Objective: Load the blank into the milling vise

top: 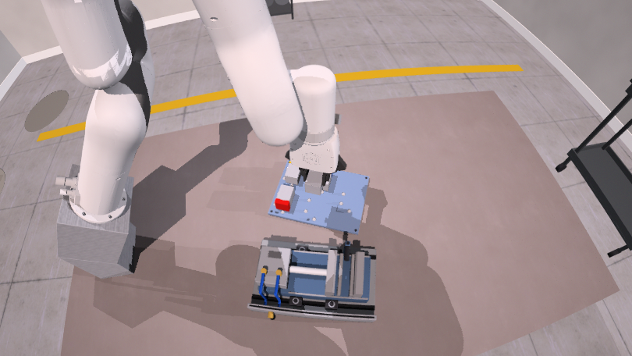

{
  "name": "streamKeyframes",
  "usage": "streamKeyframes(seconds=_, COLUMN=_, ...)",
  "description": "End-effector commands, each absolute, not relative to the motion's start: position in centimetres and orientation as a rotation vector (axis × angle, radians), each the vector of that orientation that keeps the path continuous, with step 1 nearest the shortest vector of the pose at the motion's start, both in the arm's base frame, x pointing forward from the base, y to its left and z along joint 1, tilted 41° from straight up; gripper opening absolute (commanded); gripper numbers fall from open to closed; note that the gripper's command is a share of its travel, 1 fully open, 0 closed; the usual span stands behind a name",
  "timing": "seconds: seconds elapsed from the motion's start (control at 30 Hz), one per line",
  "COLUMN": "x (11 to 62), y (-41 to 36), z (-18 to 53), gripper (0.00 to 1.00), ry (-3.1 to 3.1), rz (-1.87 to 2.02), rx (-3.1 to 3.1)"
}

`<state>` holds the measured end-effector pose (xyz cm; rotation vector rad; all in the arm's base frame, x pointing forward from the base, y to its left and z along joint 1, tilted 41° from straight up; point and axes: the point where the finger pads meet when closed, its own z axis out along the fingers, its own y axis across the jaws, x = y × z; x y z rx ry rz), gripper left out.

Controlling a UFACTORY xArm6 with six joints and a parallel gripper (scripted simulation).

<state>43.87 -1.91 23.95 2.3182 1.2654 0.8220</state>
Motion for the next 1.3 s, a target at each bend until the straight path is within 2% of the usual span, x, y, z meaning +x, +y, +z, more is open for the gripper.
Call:
streamKeyframes(seconds=0.0, x=43.95, y=-1.91, z=24.06, gripper=0.00, ry=1.178, rz=0.851, rx=2.380)
streamKeyframes(seconds=1.27, x=43.98, y=-1.91, z=24.03, gripper=0.00, ry=0.537, rz=1.004, rx=2.739)
